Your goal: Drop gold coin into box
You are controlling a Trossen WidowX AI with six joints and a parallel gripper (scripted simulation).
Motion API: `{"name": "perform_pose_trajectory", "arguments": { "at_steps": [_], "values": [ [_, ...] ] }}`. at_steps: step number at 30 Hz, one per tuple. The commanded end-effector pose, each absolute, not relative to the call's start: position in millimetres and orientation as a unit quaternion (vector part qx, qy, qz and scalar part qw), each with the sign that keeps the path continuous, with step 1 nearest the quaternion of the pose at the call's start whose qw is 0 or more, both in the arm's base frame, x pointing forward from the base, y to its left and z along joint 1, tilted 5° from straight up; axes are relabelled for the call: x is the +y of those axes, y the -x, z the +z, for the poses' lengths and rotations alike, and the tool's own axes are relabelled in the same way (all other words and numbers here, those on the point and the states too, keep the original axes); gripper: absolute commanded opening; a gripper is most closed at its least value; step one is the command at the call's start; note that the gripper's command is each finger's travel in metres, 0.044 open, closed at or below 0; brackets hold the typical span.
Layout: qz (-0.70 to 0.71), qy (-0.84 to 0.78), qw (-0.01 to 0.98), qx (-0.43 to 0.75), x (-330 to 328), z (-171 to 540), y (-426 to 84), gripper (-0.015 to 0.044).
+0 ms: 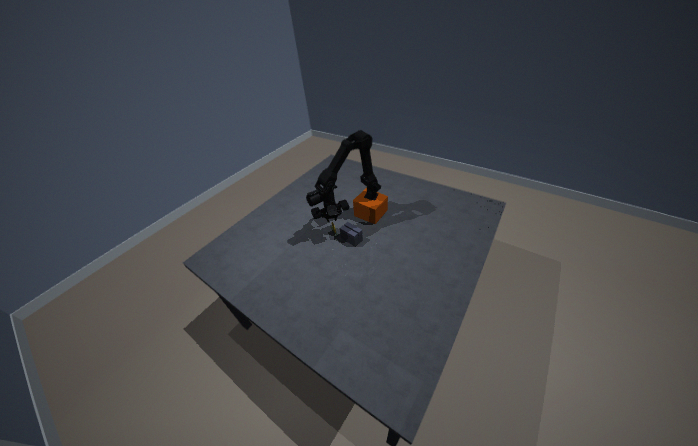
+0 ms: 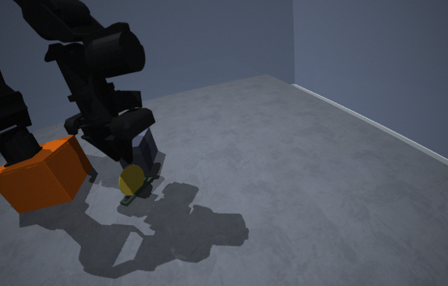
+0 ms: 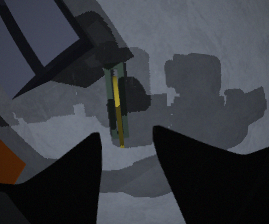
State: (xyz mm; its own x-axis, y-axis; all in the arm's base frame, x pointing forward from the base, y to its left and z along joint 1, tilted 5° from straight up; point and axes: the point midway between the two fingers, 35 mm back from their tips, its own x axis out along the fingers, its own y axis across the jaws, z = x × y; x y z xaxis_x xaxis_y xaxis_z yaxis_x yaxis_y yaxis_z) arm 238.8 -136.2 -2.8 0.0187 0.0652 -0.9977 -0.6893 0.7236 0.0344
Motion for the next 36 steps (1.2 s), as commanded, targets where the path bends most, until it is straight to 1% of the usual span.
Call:
{"name": "perform_pose_trajectory", "arguments": {
  "at_steps": [1,36],
  "values": [
    [0.285,0.24,0.669,0.643,-134,-11,-237,0.0161],
    [0.285,0.24,0.669,0.643,-130,-67,-237,0.0161]
  ]
}}
